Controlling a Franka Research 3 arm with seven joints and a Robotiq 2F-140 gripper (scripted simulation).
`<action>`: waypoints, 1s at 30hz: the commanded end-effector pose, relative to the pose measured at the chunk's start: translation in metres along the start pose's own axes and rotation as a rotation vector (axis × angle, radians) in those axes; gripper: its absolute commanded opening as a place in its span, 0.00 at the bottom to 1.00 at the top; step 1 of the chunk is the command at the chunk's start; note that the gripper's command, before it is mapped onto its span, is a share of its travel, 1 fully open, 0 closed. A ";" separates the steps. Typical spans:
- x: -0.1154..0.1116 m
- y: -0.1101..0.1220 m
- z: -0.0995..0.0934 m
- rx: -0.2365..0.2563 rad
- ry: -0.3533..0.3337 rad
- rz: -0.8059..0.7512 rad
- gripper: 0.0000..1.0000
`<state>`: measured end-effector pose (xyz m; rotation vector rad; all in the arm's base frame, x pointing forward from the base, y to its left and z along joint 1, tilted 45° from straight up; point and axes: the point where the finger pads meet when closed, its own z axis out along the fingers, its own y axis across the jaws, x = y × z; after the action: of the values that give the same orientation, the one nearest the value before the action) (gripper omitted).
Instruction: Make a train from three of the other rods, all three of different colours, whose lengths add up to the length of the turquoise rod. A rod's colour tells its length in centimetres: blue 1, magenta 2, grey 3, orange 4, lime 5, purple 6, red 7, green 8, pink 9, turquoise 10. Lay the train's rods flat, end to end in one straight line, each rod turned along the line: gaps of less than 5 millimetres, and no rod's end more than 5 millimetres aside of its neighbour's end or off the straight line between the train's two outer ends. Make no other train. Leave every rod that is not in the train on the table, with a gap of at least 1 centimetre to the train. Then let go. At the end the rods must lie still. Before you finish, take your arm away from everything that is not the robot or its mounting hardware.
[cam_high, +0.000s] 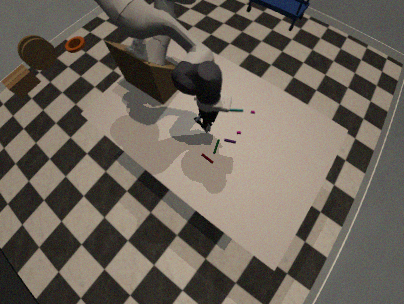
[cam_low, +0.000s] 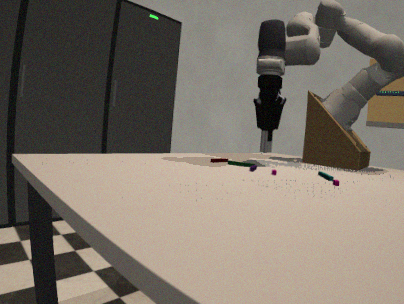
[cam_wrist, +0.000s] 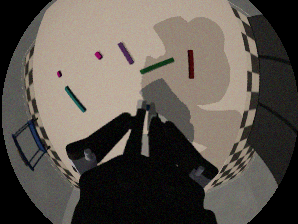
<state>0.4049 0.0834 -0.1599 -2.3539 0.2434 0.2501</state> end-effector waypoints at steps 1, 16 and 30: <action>0.007 0.001 0.009 0.000 0.019 0.010 0.03; 0.008 0.001 0.030 0.000 0.019 0.010 0.03; 0.008 0.001 0.030 0.000 0.019 0.010 0.03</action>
<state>0.4081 0.1026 -0.1821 -2.3565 0.2574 0.2330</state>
